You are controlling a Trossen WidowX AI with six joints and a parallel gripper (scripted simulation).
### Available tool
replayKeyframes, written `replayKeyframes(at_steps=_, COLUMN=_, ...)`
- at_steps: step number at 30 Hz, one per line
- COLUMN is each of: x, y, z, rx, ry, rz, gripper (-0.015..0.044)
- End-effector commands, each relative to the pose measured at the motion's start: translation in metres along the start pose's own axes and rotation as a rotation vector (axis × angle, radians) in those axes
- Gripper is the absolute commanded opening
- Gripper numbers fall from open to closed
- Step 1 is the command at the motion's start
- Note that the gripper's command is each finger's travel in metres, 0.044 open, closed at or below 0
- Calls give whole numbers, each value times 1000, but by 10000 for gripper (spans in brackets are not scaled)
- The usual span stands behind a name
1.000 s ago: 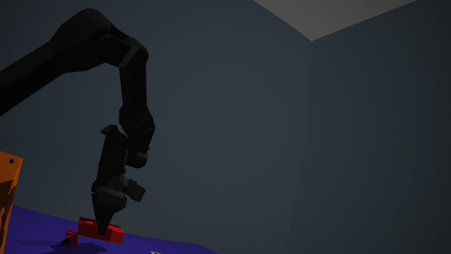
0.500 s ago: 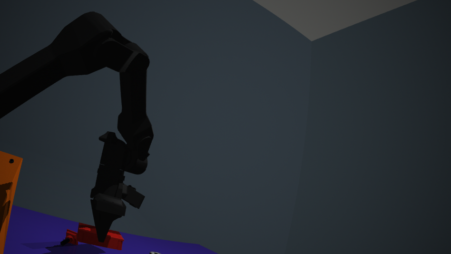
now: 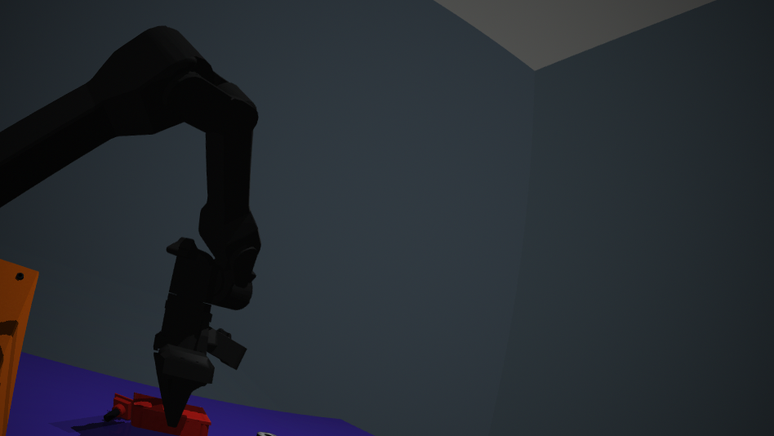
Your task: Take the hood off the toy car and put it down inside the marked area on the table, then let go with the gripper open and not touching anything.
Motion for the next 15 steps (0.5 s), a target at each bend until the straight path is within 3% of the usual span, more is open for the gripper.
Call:
replayKeyframes(at_steps=1, x=7, y=1, z=-1, rx=-6, ry=8, rz=5, gripper=0)
replayKeyframes(at_steps=15, x=20, y=2, z=-2, rx=-6, ry=9, rz=5, gripper=0)
Point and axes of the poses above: the point midway between the two fingers, 35 mm back from their tips, its own x axis out along the fingers, its own z axis across the jaws, y = z × x, the point moved 2 cm from there along -x, back along the fingers, and after that the axes turned 1 degree about -x, right-handed, at the moved point
